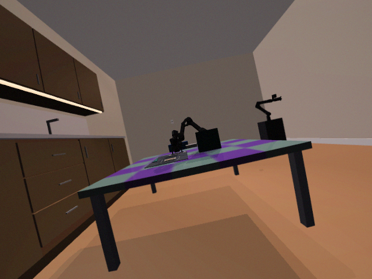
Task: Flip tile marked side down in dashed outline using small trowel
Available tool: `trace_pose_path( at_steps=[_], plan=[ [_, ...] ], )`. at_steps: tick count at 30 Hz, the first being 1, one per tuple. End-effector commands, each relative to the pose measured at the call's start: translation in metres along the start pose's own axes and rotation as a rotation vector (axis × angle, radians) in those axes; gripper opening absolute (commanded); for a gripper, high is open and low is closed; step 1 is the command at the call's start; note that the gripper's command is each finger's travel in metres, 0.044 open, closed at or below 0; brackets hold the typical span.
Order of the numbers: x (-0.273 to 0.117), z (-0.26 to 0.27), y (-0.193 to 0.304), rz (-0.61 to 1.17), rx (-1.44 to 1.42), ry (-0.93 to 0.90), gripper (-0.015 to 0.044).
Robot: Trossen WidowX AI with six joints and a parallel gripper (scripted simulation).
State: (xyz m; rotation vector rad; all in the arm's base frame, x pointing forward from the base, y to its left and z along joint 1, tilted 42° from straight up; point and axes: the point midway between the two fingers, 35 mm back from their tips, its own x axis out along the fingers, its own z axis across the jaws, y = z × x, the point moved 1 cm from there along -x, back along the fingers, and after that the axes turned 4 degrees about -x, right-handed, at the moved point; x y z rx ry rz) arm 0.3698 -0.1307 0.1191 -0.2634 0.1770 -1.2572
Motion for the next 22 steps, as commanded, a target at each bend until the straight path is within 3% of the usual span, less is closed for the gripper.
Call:
trace_pose_path(
  at_steps=[1, 22],
  plan=[
    [0.000, 0.000, 0.000, 0.003, 0.006, -0.002, 0.0300],
    [-0.063, 0.002, -0.001, 0.008, -0.006, 0.001, 0.0300]
  ],
)
